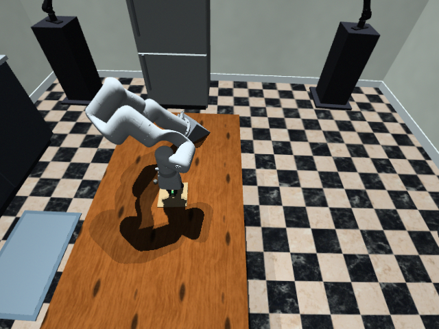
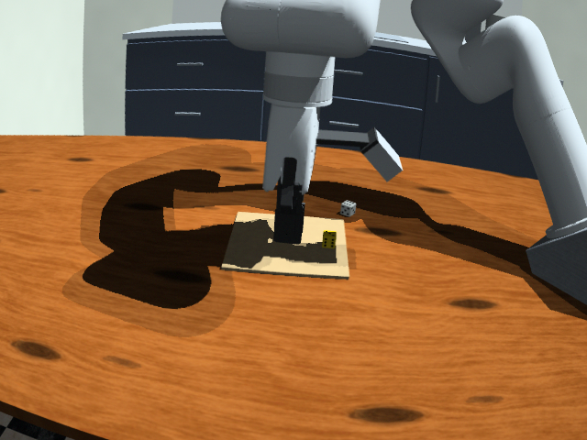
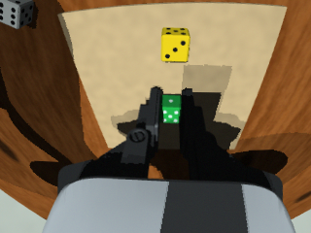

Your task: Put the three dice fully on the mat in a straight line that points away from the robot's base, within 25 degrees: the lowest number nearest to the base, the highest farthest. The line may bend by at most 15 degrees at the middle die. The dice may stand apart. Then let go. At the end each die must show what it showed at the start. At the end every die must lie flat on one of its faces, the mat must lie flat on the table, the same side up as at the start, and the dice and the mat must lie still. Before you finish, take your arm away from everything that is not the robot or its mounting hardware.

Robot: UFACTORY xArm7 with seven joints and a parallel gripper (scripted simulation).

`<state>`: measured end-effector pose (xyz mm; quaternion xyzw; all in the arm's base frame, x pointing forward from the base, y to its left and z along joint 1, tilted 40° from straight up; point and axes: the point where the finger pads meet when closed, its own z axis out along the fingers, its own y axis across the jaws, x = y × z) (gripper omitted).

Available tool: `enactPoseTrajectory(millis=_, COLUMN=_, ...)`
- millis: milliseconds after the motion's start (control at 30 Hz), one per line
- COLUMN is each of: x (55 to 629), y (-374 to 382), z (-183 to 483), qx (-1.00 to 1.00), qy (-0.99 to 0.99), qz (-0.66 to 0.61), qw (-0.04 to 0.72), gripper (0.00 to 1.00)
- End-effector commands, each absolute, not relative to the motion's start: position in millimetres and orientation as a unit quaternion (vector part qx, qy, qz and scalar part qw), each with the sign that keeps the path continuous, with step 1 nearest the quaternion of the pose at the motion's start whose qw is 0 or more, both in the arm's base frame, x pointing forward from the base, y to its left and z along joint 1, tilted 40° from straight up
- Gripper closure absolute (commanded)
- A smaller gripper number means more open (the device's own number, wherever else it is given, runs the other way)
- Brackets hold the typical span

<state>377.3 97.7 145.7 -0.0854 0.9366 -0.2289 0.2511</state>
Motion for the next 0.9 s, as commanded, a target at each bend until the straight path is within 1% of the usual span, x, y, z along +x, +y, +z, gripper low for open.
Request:
enactPoseTrajectory(millis=0, x=377.5, y=98.9, z=146.2, qx=-0.086, qy=0.937, qz=-0.228, qw=0.252, gripper=0.89)
enactPoseTrajectory(millis=867, x=379.6, y=97.4, z=143.1, qx=-0.086, qy=0.937, qz=-0.228, qw=0.252, gripper=0.89)
